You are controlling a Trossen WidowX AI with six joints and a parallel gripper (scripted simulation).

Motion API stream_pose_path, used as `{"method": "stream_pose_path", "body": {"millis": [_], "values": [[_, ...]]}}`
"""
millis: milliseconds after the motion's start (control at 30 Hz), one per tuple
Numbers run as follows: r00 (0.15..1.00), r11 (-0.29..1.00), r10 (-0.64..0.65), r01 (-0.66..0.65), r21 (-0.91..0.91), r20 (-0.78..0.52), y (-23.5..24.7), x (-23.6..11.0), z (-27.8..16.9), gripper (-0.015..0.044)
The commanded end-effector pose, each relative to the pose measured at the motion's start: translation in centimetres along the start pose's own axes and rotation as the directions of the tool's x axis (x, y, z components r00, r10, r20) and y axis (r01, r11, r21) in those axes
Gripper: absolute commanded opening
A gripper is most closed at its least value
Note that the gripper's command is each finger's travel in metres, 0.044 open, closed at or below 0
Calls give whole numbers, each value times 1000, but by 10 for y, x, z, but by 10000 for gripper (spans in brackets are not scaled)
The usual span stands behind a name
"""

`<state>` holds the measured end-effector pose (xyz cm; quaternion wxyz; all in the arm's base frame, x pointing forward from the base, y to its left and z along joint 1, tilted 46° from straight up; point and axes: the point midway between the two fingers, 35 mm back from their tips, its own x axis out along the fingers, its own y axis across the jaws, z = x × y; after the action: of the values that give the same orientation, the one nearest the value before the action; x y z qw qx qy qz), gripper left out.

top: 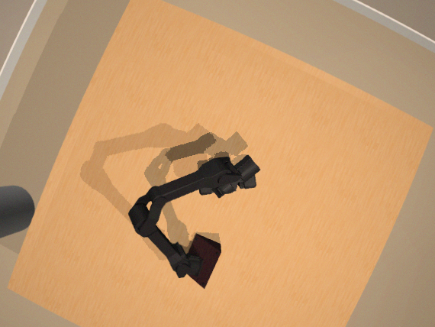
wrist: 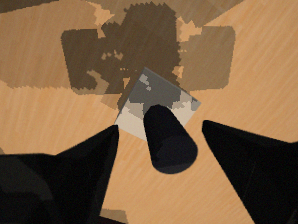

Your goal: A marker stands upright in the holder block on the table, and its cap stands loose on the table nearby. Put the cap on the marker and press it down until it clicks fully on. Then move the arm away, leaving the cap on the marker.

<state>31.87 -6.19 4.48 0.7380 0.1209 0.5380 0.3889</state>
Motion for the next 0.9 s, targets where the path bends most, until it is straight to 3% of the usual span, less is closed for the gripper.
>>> {"method": "stream_pose_path", "body": {"millis": [0,100,300,433,500,667,867], "values": [[1000,1000,0,0,0,0,0,0,0,440],[1000,1000,-1,1,0,0,-1,-8,1,440],[1000,1000,-2,2,1,-2,-1,-73,0,440],[1000,1000,-1,1,1,-2,0,-75,-1,440],[1000,998,-1,1,64,-2,-1,-74,-1,387],[1000,874,0,0,486,1,-4,-66,-2,256],[1000,842,0,-1,540,1,-4,-65,-2,99]]}}
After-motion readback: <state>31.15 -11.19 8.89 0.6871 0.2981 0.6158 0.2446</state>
